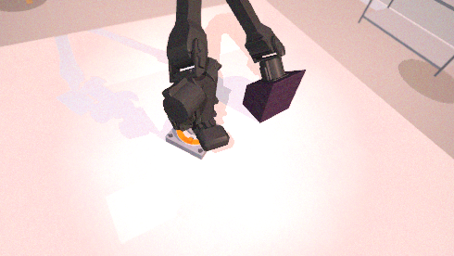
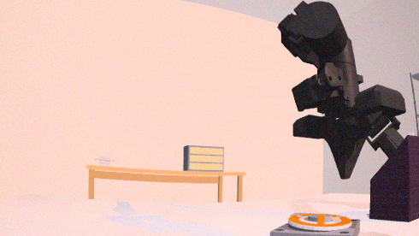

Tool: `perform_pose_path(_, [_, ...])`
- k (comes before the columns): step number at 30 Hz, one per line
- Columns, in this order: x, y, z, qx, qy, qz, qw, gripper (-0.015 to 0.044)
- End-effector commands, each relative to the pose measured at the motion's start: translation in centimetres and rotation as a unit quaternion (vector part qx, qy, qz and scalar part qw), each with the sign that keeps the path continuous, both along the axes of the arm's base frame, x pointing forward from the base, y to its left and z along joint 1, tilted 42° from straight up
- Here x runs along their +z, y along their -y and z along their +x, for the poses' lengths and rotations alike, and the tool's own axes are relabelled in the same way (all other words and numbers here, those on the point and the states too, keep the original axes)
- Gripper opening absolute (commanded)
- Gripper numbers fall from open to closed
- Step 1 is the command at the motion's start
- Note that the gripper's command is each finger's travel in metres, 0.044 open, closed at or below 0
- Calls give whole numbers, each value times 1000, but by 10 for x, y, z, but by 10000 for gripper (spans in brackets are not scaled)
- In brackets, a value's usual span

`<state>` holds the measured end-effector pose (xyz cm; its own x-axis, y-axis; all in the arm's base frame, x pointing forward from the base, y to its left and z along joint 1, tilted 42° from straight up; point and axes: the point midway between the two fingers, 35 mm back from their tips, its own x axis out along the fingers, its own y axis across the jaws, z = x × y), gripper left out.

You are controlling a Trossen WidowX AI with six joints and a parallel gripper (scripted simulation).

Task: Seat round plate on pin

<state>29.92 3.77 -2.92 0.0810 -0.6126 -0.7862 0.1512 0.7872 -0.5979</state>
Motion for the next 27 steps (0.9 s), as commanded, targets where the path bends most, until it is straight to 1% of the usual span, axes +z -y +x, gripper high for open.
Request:
perform_pose_path(1, [5, 26, -12, 8, -46, -30, 998, 0])
perform_pose_path(7, [2, 28, -12, 8, -46, -30, 998, 0])
perform_pose_path(15, [-29, 58, -7, 8, -46, -31, 998, 0])
perform_pose_path(27, [-26, 64, 3, 8, -46, -31, 998, 0])
